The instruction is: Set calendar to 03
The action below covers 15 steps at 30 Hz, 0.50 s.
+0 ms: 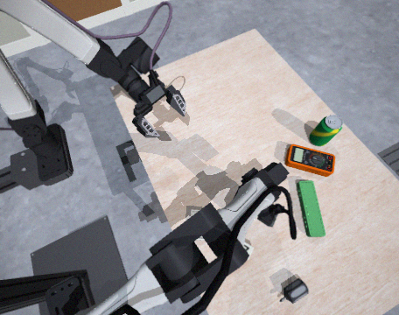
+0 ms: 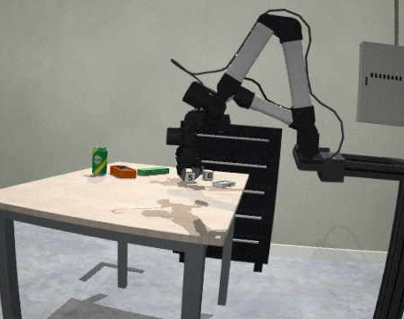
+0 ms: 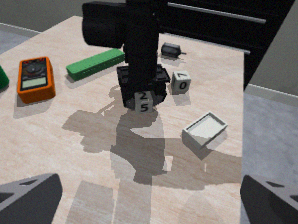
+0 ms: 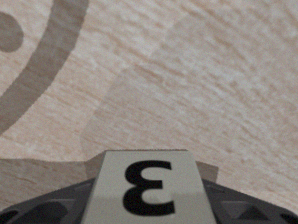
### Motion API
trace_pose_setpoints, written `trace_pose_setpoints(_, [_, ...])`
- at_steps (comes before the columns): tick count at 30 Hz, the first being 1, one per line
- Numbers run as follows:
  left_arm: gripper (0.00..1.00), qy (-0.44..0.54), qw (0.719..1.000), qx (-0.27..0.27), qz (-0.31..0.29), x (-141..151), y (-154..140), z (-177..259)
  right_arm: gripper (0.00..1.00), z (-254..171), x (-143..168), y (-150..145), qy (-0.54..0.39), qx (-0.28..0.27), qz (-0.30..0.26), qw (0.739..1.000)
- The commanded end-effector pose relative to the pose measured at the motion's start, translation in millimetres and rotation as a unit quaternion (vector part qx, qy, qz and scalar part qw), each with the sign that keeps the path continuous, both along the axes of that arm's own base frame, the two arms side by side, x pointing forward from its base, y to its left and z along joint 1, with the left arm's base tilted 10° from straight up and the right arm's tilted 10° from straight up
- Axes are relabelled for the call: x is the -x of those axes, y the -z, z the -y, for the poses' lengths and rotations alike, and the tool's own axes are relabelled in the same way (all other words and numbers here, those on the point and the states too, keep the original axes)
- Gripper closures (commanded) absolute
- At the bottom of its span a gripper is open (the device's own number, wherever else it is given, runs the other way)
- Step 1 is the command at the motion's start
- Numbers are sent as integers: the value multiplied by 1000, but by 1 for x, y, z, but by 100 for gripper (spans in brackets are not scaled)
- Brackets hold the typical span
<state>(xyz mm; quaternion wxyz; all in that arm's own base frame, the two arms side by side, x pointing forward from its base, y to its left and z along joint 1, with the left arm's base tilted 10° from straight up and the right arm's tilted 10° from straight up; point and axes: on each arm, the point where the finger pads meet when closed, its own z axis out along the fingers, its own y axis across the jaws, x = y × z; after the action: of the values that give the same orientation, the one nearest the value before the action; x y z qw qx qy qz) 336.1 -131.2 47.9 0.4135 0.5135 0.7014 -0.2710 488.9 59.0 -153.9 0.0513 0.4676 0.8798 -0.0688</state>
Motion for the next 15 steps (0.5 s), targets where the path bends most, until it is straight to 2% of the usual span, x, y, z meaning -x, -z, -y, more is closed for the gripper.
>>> trace_pose_setpoints(1, [0,1,1000,-3,21,-10,-10,3,69,-9,-11,-35,-6,-2,27,1000])
trace_pose_setpoints(4, [0,1,1000,-3,21,-10,-10,3,69,-12,-8,-52,-4,-2,26,1000])
trace_pose_setpoints(6, [0,1,1000,-3,21,-10,-10,3,69,-12,-8,-52,-4,-2,26,1000])
trace_pose_setpoints(11, [0,1,1000,-3,21,-10,-10,3,69,-19,-12,-93,-4,-4,38,999])
trace_pose_setpoints(15, [0,3,1000,-1,18,-9,-9,2,69,-20,-15,-96,-29,-4,41,999])
